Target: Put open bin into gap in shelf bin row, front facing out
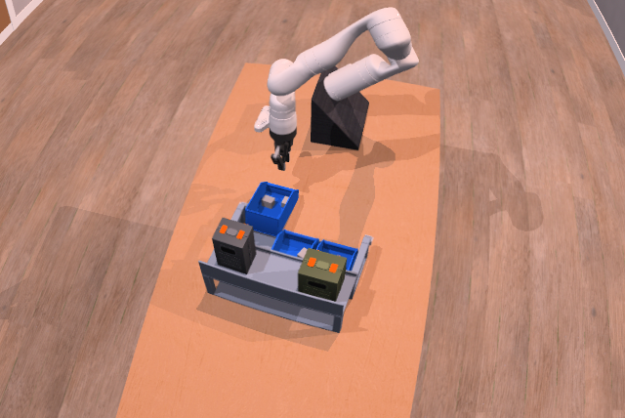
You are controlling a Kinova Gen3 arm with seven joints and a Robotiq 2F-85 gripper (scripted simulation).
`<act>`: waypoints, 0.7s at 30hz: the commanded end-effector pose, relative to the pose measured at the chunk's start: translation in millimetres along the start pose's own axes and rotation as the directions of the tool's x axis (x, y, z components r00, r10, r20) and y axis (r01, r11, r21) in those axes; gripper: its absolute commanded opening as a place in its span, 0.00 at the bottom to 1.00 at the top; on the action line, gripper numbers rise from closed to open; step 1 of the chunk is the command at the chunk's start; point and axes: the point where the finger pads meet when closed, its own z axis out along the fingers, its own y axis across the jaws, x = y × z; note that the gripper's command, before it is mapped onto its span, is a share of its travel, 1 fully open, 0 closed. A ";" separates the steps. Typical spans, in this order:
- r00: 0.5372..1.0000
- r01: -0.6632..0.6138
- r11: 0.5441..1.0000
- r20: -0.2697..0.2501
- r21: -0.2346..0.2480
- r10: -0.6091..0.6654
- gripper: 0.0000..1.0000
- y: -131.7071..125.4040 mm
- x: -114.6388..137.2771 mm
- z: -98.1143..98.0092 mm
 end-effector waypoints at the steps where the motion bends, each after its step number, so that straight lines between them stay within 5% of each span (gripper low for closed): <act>1: 1.000 0.000 1.000 -0.001 0.002 0.000 0.39 -0.4 0.4 -0.9; 21: 1.000 0.000 1.000 -0.001 0.002 0.000 0.39 -12.1 0.4 -3.5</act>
